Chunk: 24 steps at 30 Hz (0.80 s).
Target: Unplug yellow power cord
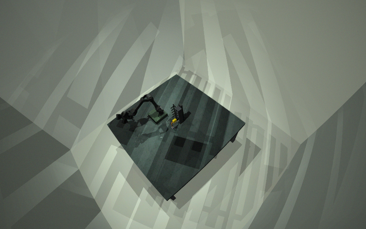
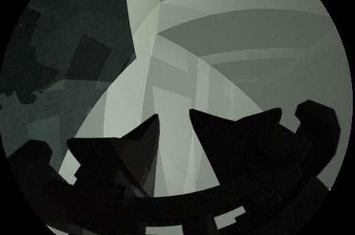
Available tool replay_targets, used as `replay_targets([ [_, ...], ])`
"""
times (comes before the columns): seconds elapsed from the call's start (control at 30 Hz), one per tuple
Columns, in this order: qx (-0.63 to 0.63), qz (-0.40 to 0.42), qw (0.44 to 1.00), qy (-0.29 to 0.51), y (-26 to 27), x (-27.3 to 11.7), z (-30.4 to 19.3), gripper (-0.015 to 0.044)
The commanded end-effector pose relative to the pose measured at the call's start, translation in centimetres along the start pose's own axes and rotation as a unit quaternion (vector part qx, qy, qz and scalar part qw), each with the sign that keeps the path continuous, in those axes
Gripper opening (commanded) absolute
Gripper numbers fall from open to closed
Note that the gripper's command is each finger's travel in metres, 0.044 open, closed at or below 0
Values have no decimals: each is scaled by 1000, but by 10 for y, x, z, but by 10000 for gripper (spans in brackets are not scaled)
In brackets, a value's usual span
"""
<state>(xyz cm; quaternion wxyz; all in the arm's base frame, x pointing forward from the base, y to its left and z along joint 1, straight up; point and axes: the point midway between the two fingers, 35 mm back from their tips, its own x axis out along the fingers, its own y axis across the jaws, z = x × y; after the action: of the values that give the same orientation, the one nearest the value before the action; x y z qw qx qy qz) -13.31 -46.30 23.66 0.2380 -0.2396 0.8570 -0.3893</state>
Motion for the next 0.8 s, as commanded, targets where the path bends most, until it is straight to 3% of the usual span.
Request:
replay_targets([
  [0.0, 95, -4, 990, -106, -6, -50, 57, 160],
  [0.37, 264, 68, 919, -284, 3, -170, 144, 160],
  [0.77, 377, 257, 800, -390, 54, -313, 189, 160],
])
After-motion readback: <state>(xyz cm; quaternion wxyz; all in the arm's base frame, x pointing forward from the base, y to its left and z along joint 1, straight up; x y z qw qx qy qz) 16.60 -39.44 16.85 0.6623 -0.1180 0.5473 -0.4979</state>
